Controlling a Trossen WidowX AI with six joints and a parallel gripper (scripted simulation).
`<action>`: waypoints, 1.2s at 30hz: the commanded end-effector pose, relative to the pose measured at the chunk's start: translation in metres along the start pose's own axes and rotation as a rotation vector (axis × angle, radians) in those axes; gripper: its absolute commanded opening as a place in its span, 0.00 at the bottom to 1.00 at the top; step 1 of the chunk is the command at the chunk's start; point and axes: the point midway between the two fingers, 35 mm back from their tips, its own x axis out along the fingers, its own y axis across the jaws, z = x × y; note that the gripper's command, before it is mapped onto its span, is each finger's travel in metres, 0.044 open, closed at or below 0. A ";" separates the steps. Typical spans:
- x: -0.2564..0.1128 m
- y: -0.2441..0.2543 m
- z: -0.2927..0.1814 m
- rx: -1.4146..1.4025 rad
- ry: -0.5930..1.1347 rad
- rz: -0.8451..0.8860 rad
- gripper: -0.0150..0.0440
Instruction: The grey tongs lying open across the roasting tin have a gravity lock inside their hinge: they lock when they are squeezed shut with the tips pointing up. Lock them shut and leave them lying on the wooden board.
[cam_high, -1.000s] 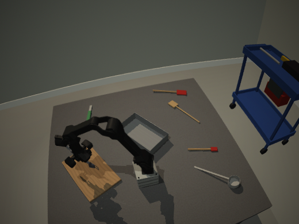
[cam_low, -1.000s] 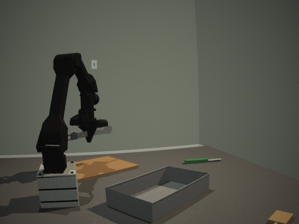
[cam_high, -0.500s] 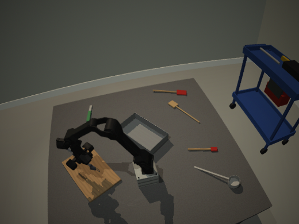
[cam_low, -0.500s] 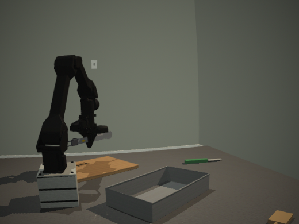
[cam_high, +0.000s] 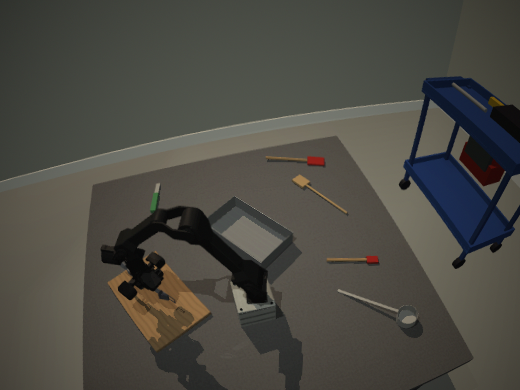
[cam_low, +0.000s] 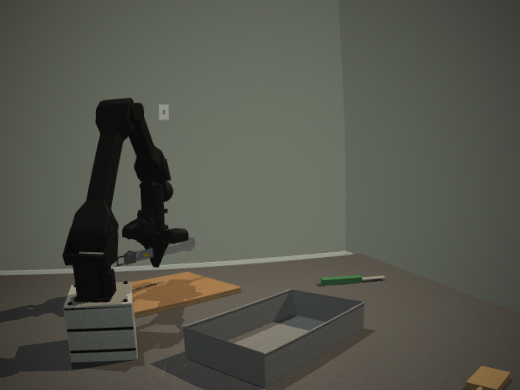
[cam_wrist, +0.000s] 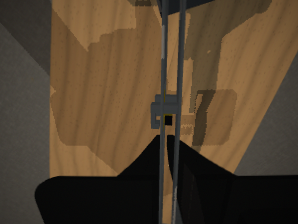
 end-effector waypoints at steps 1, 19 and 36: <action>0.007 0.001 0.003 0.005 -0.006 0.001 0.00; 0.030 0.003 0.006 0.005 -0.006 0.001 0.00; 0.028 0.002 0.004 0.000 -0.003 0.001 0.76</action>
